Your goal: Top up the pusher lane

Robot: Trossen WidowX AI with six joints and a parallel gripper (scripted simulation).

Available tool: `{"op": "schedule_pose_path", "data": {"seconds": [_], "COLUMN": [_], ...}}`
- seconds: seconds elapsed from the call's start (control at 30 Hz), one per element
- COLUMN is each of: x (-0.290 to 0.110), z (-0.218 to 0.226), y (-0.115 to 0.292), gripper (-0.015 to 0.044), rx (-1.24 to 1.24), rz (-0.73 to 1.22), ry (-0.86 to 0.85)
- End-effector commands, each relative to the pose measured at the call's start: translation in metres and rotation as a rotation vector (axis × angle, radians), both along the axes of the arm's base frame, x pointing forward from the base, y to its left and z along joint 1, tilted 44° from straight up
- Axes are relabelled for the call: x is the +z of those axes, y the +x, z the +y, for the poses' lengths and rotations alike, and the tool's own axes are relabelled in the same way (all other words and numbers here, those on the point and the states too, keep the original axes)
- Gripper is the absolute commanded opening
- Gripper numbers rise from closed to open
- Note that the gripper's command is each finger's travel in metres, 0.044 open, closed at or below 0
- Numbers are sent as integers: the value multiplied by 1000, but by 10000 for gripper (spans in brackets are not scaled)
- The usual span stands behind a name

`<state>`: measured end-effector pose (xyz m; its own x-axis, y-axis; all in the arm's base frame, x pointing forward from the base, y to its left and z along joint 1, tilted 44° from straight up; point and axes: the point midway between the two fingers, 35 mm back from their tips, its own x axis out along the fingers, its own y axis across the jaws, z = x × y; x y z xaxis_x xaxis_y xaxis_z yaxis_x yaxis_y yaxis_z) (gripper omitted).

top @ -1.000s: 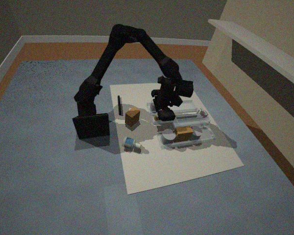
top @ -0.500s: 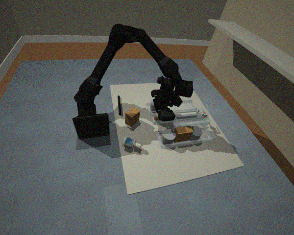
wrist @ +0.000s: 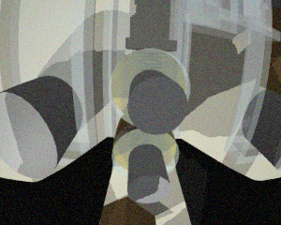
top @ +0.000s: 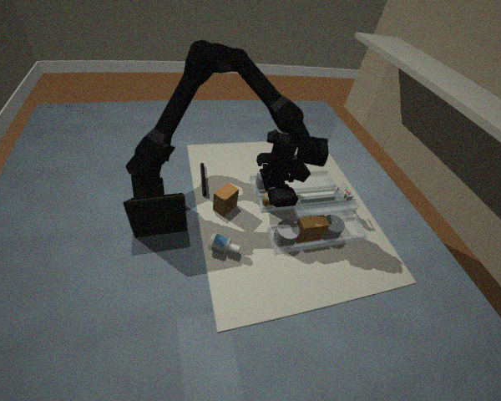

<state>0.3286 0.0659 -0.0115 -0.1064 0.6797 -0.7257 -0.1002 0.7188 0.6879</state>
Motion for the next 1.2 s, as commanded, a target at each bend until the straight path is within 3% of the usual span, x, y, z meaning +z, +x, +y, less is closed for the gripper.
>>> {"op": "schedule_pose_path", "data": {"seconds": [0.0, 1.17], "x": [1, 0], "z": [1, -1], "y": [0, -6], "gripper": [0, 0], "rx": [-1, -1], "rz": [-8, -7], "ry": [5, 5]}}
